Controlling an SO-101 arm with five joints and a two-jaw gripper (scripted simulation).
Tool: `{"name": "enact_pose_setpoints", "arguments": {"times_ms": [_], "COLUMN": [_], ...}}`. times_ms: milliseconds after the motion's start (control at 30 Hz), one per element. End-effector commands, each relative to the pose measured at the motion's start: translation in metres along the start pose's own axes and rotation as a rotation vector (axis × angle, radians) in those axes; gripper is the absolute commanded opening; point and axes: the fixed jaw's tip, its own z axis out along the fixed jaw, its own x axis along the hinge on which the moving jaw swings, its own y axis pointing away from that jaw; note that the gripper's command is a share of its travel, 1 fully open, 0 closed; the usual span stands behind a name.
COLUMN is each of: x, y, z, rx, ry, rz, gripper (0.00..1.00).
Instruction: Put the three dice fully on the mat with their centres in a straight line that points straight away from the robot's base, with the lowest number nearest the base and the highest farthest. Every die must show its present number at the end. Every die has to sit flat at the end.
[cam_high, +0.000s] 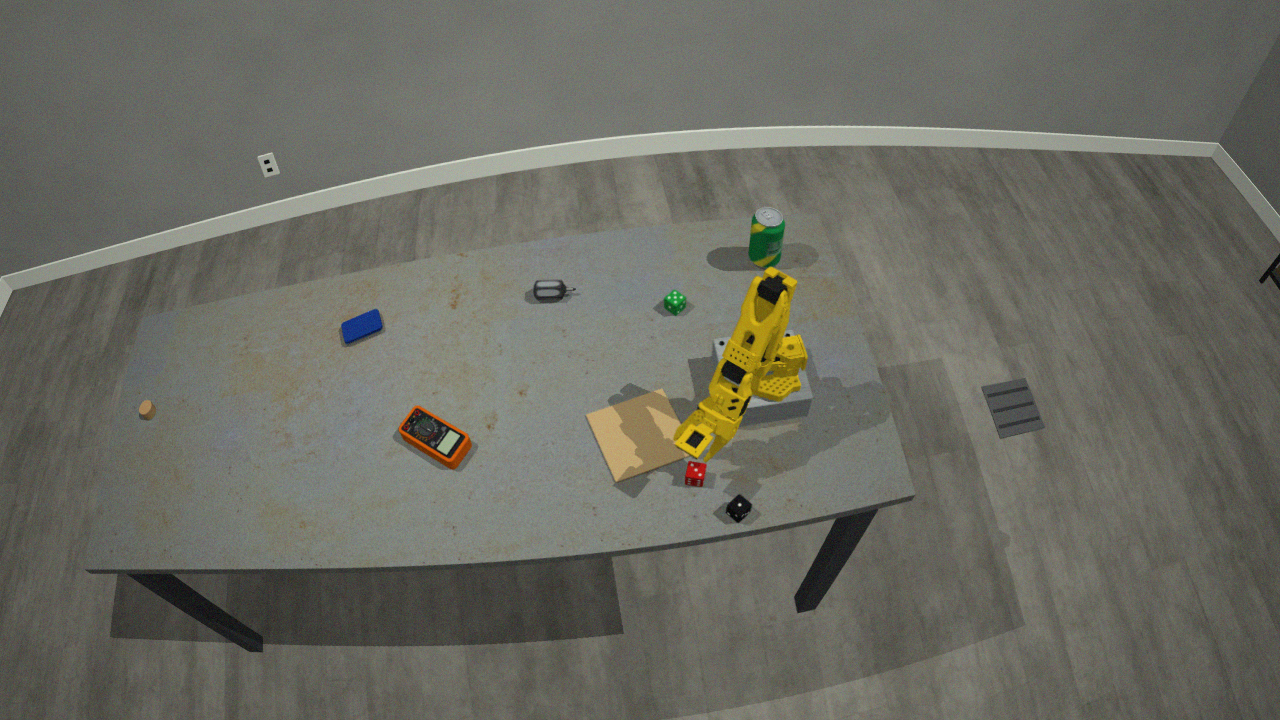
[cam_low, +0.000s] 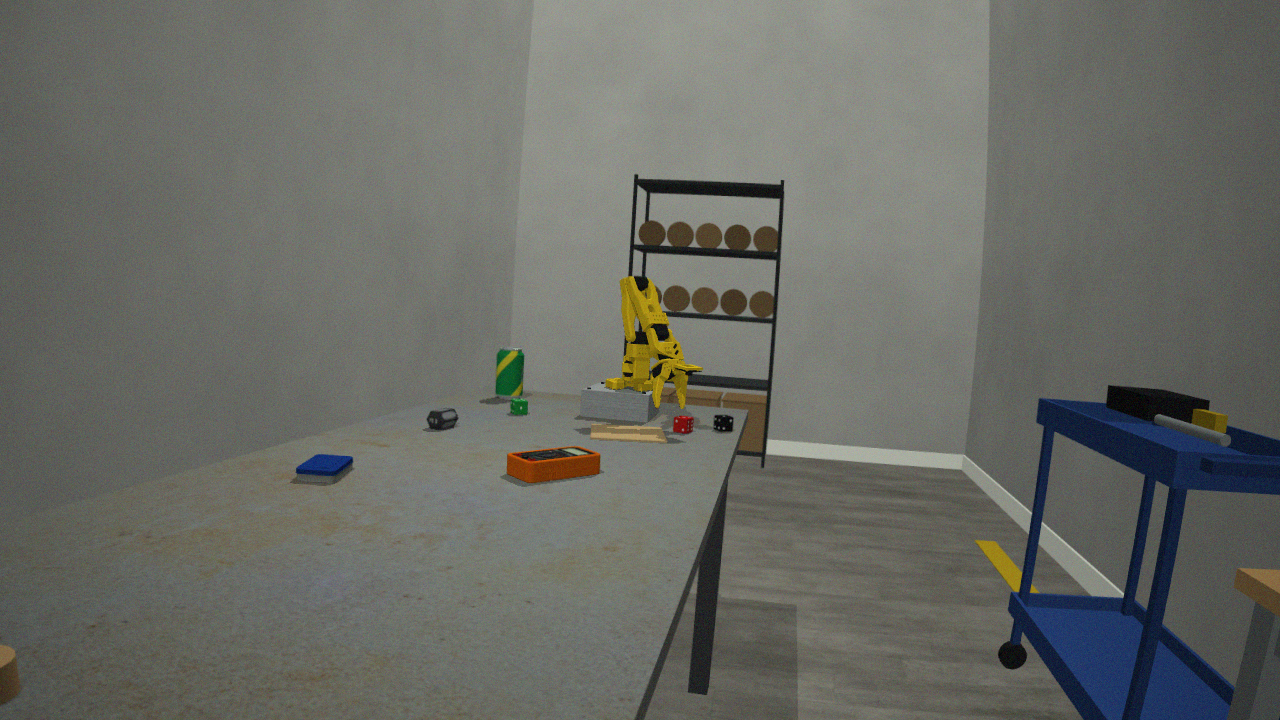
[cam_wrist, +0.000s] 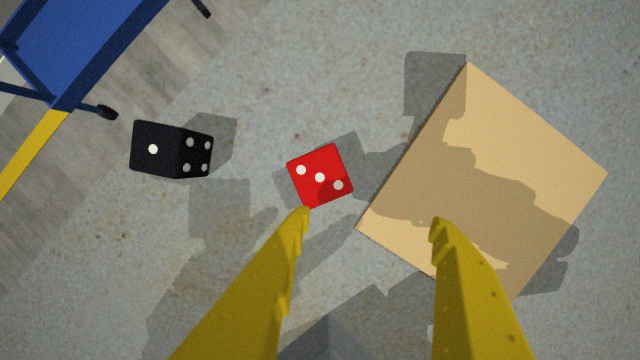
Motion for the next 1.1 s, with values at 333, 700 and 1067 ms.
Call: {"name": "enact_pose_setpoints", "arguments": {"times_ms": [333, 700, 1067], "x": [0.001, 0.001, 0.0023], "y": [0.0017, 0.0017, 0.0016], "z": [0.0002, 0.0002, -0.0006], "rx": [-0.005, -0.005, -0.005], "ry": [0.01, 0.01, 0.0], "rz": [-0.005, -0.005, -0.003], "gripper": [0.35, 0.35, 0.35]}}
